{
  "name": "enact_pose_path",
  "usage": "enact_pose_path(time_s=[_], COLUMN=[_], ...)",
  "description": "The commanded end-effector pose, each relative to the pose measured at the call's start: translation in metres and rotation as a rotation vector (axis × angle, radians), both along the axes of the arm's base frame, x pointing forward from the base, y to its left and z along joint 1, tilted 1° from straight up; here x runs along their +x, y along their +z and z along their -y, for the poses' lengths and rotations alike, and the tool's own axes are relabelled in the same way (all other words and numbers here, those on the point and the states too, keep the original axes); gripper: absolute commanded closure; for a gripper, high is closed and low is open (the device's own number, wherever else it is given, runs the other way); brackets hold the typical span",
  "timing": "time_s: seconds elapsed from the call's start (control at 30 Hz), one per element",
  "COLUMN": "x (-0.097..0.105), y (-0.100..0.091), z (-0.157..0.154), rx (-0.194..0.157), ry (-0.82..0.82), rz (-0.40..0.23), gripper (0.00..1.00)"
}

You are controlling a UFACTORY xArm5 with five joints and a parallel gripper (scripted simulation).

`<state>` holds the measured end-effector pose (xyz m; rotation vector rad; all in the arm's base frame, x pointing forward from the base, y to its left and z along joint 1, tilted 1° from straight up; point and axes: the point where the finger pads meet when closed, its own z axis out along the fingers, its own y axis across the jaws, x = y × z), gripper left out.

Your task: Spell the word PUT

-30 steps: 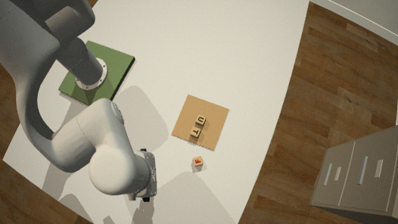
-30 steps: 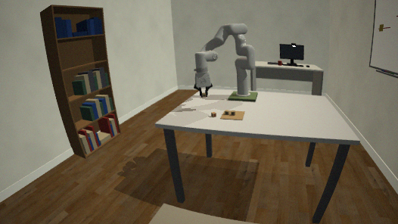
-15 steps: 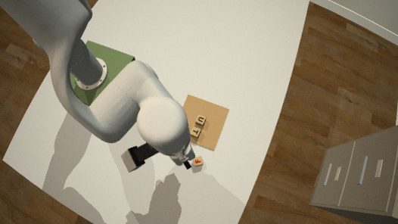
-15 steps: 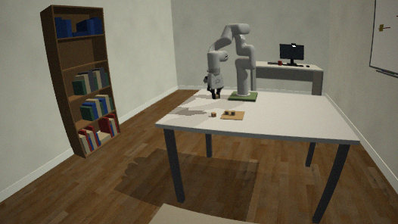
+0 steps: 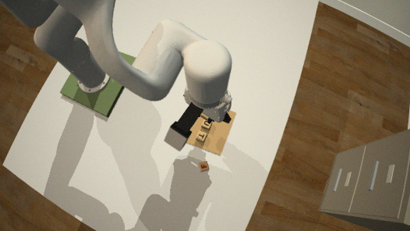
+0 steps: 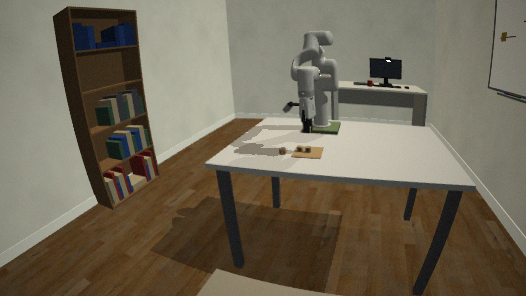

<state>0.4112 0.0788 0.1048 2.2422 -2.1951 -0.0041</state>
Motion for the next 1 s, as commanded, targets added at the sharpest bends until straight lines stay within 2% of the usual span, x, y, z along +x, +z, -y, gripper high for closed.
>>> enact_pose_path(time_s=[0.0, 0.7, 0.97], x=[-0.006, -0.008, -0.008], y=[0.002, 0.0, -0.022], z=[-0.034, -0.04, -0.04], rx=[0.001, 0.001, 0.001], ry=[0.139, 0.167, 0.167], rz=[0.003, 0.003, 0.002], gripper=[0.79, 0.79, 0.79])
